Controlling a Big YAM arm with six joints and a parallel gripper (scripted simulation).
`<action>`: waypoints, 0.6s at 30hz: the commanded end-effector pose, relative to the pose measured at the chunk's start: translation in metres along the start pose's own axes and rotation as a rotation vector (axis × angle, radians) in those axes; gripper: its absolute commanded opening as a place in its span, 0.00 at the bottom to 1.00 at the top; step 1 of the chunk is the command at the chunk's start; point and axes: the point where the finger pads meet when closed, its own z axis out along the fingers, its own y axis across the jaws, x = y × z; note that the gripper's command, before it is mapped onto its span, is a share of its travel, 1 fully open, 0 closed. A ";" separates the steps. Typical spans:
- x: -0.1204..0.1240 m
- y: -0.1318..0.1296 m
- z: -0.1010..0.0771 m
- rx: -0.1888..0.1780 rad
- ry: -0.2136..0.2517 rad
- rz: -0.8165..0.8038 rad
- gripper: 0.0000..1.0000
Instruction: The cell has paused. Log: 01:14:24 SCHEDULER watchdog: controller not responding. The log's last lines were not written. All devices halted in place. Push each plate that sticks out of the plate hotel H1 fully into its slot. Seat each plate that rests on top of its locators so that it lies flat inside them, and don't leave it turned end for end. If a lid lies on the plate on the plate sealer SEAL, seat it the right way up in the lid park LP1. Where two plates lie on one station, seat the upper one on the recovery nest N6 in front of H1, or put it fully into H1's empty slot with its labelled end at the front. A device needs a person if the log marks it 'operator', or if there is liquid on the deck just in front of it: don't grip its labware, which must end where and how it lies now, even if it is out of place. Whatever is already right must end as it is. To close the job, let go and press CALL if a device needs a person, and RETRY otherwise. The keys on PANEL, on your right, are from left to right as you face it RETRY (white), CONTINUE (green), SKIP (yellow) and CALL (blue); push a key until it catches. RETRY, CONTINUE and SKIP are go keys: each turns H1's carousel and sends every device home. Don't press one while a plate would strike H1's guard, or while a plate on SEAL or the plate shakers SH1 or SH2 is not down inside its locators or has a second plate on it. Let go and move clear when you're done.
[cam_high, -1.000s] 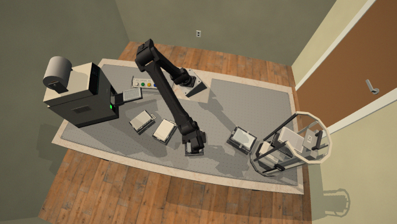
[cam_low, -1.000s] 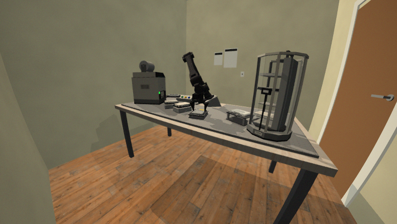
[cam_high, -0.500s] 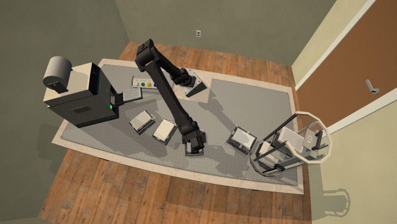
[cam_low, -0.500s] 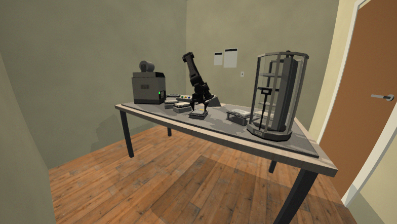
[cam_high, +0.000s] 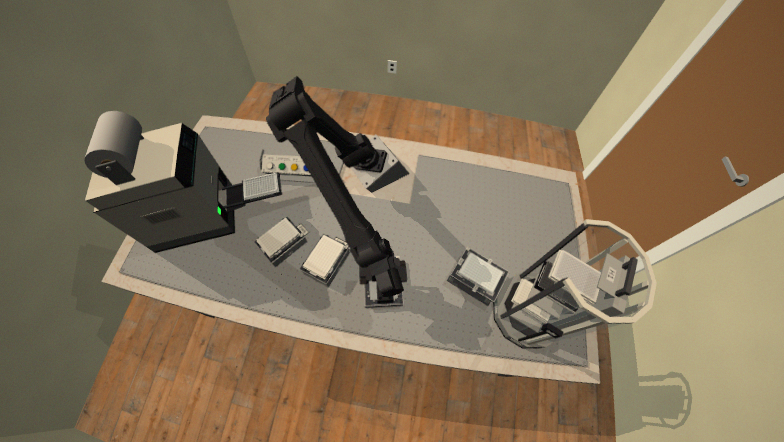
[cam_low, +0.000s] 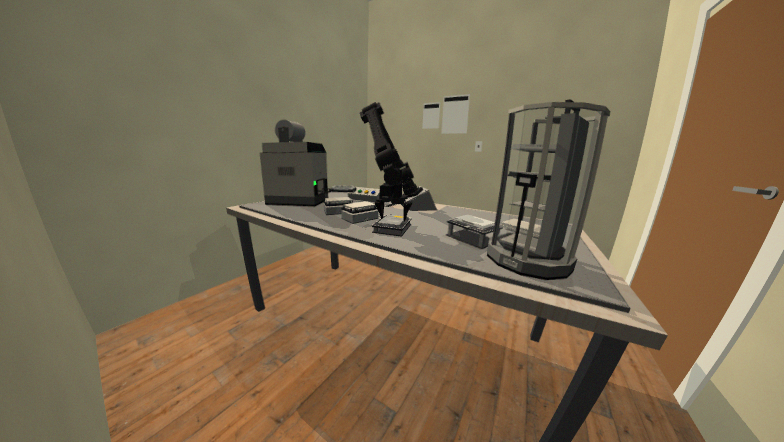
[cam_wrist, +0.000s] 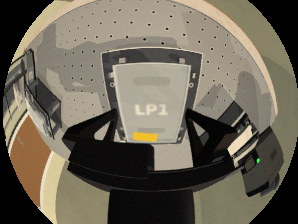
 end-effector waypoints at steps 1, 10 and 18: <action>-0.003 -0.005 0.011 0.002 0.010 0.012 1.00; -0.003 -0.005 0.011 0.002 0.010 0.012 1.00; -0.021 0.000 -0.038 -0.013 -0.047 0.024 1.00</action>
